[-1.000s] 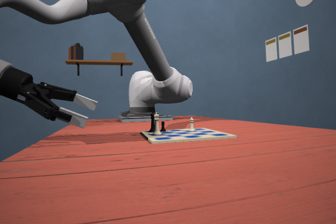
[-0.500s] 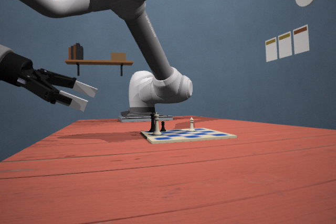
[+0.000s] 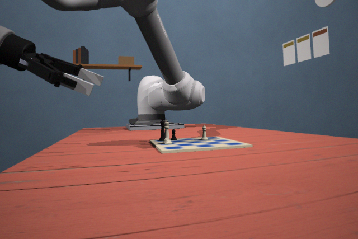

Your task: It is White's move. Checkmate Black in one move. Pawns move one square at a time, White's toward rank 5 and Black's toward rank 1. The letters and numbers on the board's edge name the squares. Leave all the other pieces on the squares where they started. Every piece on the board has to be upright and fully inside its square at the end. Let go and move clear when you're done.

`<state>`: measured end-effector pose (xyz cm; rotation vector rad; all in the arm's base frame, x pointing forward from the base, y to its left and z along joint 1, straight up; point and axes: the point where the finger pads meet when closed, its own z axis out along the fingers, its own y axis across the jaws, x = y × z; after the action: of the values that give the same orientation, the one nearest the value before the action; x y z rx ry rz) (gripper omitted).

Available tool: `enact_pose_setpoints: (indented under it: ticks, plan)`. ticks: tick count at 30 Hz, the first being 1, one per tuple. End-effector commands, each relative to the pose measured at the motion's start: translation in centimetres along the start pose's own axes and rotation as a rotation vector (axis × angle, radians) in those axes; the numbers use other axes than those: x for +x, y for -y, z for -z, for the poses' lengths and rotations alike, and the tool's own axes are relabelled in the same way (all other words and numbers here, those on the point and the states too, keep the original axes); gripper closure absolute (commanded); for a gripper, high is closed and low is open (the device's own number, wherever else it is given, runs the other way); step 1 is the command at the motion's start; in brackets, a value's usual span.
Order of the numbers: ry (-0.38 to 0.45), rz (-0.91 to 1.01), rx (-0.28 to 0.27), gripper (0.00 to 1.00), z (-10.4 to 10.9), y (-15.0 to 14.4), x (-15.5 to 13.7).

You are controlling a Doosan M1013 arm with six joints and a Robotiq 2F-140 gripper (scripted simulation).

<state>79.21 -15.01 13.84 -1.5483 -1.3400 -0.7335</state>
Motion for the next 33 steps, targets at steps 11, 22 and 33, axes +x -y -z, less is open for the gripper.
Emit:
enact_pose_setpoints:
  ticks: [11, 22, 33]
  plan:
    - [0.545, 0.415, 0.125, 0.0, -12.5, 2.8, 5.0]
    - [1.027, 0.781, 0.232, 0.0, -23.6, 5.2, 9.5]
    - [1.183, 0.902, 0.266, 0.0, -27.3, 6.0, 11.0]
